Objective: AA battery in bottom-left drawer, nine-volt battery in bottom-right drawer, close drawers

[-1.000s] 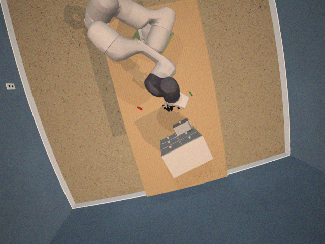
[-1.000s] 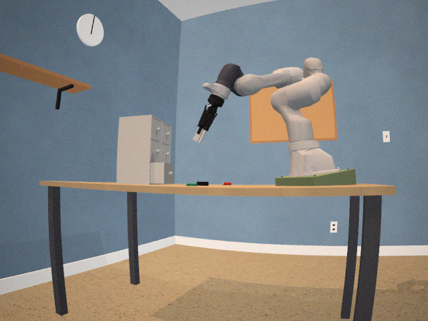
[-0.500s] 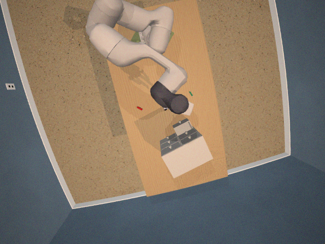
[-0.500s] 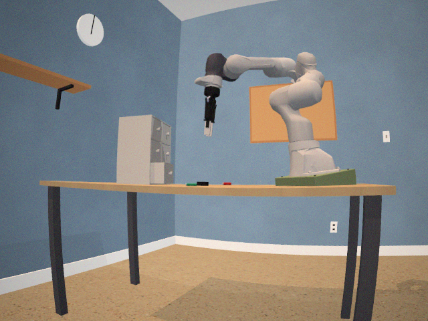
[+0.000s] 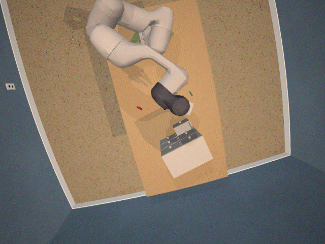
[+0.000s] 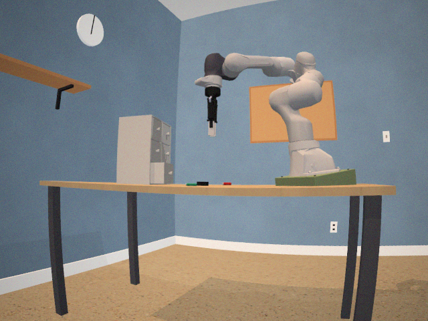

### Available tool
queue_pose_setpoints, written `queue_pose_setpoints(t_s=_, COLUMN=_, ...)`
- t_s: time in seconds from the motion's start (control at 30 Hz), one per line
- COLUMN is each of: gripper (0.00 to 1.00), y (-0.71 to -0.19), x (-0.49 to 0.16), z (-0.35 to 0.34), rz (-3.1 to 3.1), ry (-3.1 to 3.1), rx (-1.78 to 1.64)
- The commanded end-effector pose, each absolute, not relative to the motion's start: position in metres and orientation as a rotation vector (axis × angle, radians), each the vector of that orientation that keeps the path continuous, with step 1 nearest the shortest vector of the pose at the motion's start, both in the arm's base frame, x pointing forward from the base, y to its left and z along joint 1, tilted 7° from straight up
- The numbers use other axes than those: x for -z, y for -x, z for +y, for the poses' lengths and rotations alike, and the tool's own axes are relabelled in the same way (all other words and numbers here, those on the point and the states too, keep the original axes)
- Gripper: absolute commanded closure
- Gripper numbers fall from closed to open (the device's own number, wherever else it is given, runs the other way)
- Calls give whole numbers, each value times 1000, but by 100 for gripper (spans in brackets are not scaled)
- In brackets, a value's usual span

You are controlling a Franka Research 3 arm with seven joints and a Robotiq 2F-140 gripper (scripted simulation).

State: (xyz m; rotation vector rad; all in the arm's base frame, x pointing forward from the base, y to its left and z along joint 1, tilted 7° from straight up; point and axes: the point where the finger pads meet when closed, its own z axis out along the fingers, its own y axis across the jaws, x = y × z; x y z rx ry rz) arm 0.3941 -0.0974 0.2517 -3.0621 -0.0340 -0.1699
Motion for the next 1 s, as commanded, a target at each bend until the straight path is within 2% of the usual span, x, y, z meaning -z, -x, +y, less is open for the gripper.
queue_pose_setpoints(t_s=0.0, gripper=80, y=-393, x=-252, z=-97, rz=-56, ry=3063, rx=162)
queue_pose_setpoints(t_s=0.4, gripper=80, y=-394, x=-250, z=-102, rz=-59, ry=3064, rx=167)
queue_pose_setpoints(t_s=0.53, gripper=80, y=-400, x=-241, z=-123, rz=-137, ry=3059, rx=184)
queue_pose_setpoints(t_s=0.6, gripper=80, y=-408, x=-219, z=-167, rz=-300, ry=3048, rx=212)
queue_pose_setpoints(t_s=0.67, gripper=80, y=-408, x=-219, z=-167, rz=-300, ry=3048, rx=212)
queue_pose_setpoints(t_s=0.7, gripper=80, y=-410, x=-200, z=-196, rz=-412, ry=3039, rx=223)
queue_pose_setpoints(t_s=0.83, gripper=80, y=-410, x=-200, z=-196, rz=-412, ry=3039, rx=223)
queue_pose_setpoints(t_s=0.87, gripper=80, y=-409, x=-177, z=-226, rz=-536, ry=3026, rx=229)
queue_pose_setpoints(t_s=0.97, gripper=80, y=-409, x=-177, z=-226, rz=-536, ry=3026, rx=229)
